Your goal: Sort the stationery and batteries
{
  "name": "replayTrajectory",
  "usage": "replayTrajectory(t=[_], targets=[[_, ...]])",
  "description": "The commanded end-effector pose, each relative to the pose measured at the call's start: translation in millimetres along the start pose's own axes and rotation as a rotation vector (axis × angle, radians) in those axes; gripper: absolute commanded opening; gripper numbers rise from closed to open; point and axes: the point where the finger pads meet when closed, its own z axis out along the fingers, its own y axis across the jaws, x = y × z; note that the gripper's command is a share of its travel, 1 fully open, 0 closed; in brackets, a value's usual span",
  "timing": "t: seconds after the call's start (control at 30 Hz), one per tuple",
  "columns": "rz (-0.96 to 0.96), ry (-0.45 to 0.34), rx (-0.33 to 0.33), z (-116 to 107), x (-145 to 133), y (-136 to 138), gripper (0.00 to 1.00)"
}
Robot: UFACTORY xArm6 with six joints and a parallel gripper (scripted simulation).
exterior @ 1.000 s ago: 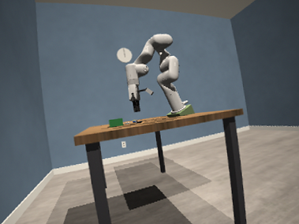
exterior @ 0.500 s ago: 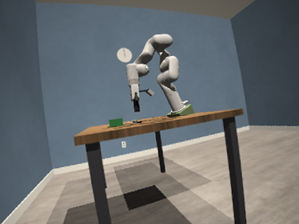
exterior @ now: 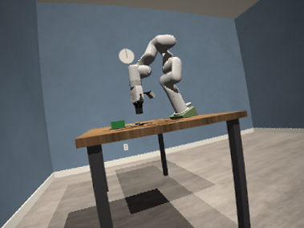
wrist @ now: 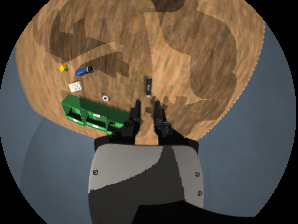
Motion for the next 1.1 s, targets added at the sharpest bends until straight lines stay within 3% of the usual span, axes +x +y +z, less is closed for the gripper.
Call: replayTrajectory(t=[0.0,0.9,1.07], targets=[[-0.024,0.003,-0.020,-1.0,-1.3,0.1,0.23],[-0.024,0.003,-0.019,-1.0,-1.3,0.1,0.23],[-0.024,0.003,-0.020,11.1,-1.2,0.3,0.23]])
